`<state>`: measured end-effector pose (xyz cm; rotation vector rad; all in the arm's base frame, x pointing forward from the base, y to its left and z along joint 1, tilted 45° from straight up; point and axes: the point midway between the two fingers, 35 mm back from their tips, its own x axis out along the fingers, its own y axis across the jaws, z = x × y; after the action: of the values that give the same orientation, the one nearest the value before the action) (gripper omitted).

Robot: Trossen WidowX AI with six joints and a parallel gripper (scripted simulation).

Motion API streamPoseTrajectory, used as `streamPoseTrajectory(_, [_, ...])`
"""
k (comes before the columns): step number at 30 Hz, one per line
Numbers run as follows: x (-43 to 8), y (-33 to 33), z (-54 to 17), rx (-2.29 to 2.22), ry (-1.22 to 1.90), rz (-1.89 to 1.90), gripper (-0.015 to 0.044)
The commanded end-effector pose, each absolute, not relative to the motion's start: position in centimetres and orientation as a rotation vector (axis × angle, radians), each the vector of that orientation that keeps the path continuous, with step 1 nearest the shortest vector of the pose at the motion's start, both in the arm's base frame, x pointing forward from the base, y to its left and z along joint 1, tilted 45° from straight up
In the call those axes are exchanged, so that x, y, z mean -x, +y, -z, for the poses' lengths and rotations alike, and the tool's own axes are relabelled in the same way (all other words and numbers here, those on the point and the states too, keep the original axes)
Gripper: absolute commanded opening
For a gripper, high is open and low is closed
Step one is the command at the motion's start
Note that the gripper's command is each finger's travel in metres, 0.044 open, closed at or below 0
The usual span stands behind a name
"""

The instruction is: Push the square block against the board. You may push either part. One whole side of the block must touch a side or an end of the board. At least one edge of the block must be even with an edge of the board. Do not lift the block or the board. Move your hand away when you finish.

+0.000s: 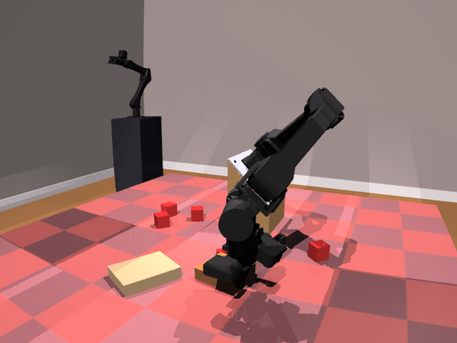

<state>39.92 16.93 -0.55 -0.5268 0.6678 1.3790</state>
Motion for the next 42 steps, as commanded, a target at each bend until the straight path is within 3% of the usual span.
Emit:
streamPoseTrajectory(1, [-39.6, 16.6, 1.4, 0.526, 0.678, -1.385, 0.0])
streamPoseTrajectory(42, [-39.1, 14.1, 3.9, 0.527, 0.681, -1.385, 0.0])
